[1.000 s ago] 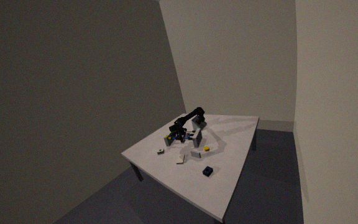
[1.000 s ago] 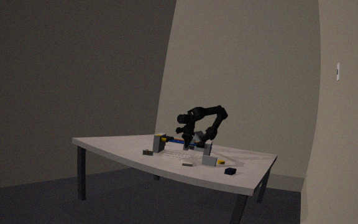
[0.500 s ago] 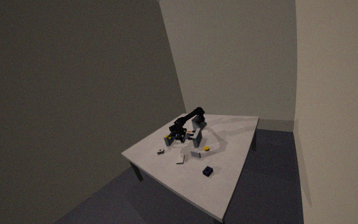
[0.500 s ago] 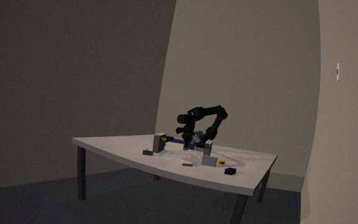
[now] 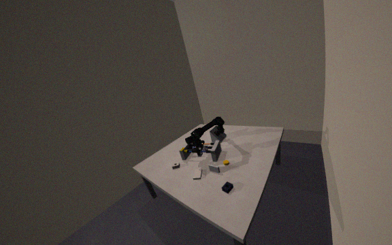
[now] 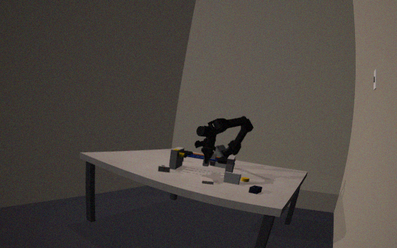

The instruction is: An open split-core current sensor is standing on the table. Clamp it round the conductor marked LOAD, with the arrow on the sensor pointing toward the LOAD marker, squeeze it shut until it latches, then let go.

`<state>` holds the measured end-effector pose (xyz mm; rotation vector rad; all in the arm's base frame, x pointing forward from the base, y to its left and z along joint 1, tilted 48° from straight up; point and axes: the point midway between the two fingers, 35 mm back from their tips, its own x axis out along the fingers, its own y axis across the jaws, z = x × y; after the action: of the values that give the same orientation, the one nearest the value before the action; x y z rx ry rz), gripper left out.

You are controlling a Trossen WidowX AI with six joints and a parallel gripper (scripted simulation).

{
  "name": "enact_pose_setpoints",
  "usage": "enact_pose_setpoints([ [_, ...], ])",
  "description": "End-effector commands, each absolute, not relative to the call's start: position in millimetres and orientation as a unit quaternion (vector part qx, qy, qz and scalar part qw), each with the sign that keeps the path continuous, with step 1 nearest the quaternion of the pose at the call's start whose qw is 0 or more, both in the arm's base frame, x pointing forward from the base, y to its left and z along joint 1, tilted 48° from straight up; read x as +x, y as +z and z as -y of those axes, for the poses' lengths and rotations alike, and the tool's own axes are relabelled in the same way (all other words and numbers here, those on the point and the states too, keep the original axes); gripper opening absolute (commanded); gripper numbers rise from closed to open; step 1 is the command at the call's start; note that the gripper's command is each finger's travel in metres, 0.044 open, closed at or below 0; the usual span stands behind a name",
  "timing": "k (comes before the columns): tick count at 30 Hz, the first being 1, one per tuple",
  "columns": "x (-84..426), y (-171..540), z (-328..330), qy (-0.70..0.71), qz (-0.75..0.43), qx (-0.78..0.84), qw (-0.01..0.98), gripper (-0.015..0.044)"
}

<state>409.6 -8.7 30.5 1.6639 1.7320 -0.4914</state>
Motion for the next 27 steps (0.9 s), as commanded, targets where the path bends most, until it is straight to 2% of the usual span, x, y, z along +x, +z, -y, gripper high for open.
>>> enact_pose_setpoints([
  [1, 410, 30, 8, -0.189, -0.667, 0.635, 0.340, 0.0000],
  [27, 410, 16, 22, -0.189, -0.666, 0.637, 0.339, 0.0000],
])
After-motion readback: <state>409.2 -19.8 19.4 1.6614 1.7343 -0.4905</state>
